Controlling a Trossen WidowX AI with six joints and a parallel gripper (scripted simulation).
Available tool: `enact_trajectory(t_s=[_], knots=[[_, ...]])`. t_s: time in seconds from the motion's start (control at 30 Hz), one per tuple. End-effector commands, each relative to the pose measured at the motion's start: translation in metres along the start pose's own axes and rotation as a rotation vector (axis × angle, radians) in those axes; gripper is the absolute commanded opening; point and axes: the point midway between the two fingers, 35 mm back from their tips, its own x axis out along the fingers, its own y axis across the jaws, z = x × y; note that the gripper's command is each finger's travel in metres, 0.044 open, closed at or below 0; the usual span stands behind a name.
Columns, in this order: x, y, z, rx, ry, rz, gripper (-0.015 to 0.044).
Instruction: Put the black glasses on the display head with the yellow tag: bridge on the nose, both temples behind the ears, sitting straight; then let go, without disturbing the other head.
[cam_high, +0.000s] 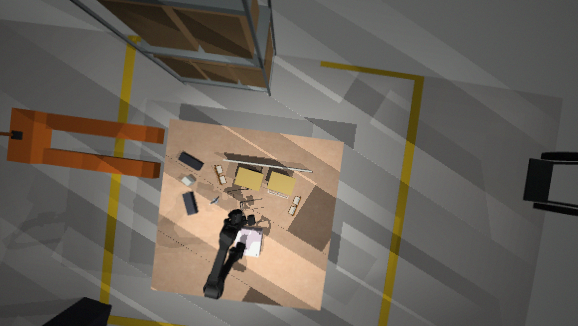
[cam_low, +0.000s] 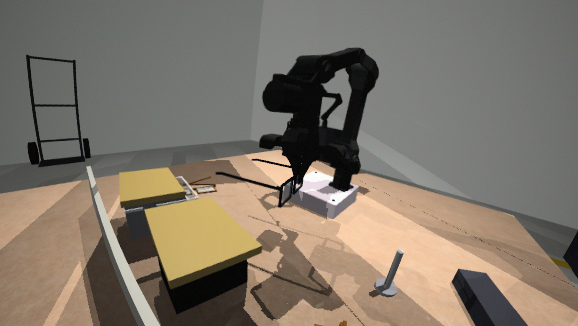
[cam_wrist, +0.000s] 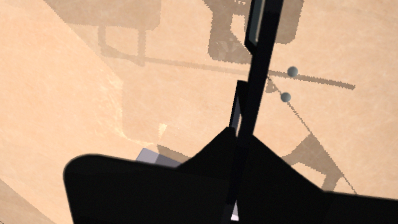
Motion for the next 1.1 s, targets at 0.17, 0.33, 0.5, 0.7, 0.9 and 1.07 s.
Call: enact_trajectory(t_s=[0.17, 0.33, 0.5, 0.7, 0.9, 1.07], knots=[[0.006, -0.001, -0.001, 0.016, -0.002, 0.004, 0.0000], [0.011, -0.002, 0.000, 0.016, -0.002, 0.004, 0.0000], [0.015, -0.002, 0.001, 0.016, -0.002, 0.004, 0.0000], [0.021, -0.002, 0.001, 0.016, -0.002, 0.004, 0.0000], [0.027, -0.002, 0.002, 0.016, -0.002, 0.004, 0.0000], [0.032, -0.002, 0.002, 0.016, -0.002, 0.004, 0.0000]])
